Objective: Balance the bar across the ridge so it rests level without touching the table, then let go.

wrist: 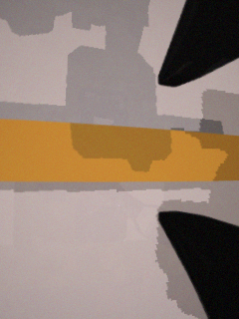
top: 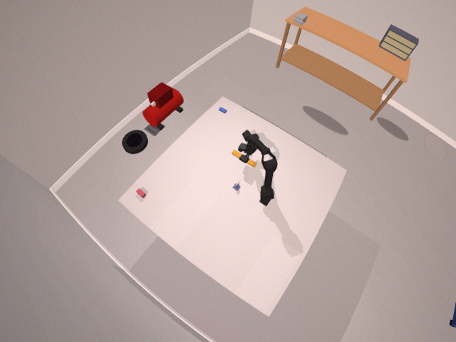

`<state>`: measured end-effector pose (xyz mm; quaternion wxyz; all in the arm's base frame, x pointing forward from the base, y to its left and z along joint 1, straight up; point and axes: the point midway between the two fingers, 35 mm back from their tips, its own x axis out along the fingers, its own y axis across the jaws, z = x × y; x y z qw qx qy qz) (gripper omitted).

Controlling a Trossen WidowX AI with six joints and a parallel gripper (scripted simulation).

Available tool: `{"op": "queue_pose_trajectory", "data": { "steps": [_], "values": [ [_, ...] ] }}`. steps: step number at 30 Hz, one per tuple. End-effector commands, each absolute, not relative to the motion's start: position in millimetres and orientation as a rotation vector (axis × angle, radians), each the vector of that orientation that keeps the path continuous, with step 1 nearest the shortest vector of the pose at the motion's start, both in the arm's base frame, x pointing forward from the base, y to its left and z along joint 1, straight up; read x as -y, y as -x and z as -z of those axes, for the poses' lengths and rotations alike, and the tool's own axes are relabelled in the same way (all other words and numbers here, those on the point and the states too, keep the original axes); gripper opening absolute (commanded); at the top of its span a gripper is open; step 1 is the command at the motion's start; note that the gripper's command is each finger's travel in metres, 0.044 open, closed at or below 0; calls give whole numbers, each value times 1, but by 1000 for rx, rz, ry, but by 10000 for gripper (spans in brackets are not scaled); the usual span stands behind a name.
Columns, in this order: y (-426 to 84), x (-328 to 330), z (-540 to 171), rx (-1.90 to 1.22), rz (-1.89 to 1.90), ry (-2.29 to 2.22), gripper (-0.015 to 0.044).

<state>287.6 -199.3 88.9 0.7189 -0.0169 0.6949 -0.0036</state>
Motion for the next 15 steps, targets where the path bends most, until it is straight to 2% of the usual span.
{"op": "queue_pose_trajectory", "data": {
  "steps": [1,15],
  "values": [
    [-287,198,-77,-1540,-1,35,315],
    [-288,199,-62,-1540,-1,35,315]
  ]
}}
